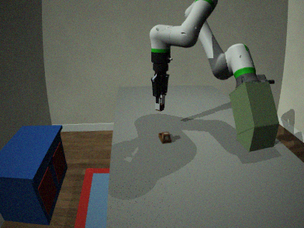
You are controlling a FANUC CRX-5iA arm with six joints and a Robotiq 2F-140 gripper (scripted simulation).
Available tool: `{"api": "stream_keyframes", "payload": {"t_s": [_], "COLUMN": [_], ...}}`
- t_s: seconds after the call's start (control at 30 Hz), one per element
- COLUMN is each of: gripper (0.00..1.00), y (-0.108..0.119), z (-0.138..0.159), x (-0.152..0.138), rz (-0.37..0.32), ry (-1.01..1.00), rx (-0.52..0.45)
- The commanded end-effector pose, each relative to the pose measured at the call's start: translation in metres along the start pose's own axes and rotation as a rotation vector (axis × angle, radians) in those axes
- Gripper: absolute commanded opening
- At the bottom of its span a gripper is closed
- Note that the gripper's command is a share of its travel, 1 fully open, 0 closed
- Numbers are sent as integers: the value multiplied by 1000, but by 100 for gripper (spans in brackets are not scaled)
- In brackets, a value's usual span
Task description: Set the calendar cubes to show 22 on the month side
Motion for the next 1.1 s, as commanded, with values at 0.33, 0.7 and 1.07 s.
{"api": "stream_keyframes", "payload": {"t_s": [0.33,0.7,1.07], "gripper": [17,17,17], "y": [0,0,0], "z": [1,3,5], "x": [-4,-7,-9], "rz": [-3,-6,-8], "ry": [426,821,1116], "rx": [-13,-12,-12]}}
Point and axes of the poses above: the point where the finger pads meet when closed, its own y axis back along the fingers, its own x axis across the jaws, z = x × y, the point moved 8 cm from there along y, back along the fingers, and after that the axes turned 3 degrees about -y, right-handed, at the moved point
